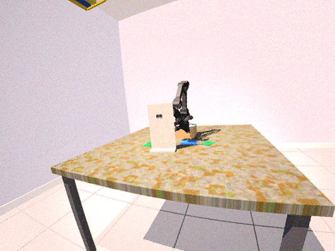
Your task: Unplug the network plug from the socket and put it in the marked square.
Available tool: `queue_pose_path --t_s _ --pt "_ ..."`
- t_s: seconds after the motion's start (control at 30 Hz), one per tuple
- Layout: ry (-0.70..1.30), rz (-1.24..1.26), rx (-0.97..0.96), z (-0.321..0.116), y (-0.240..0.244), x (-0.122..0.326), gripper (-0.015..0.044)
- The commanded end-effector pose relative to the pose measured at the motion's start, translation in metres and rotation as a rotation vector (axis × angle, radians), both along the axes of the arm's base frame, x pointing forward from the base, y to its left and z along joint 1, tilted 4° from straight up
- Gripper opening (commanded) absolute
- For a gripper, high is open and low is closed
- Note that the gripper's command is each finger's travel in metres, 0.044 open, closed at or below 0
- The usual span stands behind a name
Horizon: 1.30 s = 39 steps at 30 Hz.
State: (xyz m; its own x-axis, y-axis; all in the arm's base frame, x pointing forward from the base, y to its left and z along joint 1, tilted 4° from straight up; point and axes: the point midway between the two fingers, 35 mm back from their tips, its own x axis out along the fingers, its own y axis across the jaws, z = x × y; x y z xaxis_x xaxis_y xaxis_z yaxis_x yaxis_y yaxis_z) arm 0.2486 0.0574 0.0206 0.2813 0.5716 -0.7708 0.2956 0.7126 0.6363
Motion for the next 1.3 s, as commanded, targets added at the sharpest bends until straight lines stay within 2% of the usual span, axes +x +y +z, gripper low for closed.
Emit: queue_pose_path --t_s 0.0,1.27 --pt "0.012 0.003 -0.003 -0.009 0.0 -0.002 0.0" --pt "0.013 0.004 -0.003 -0.052 0.003 -0.002 0.0"
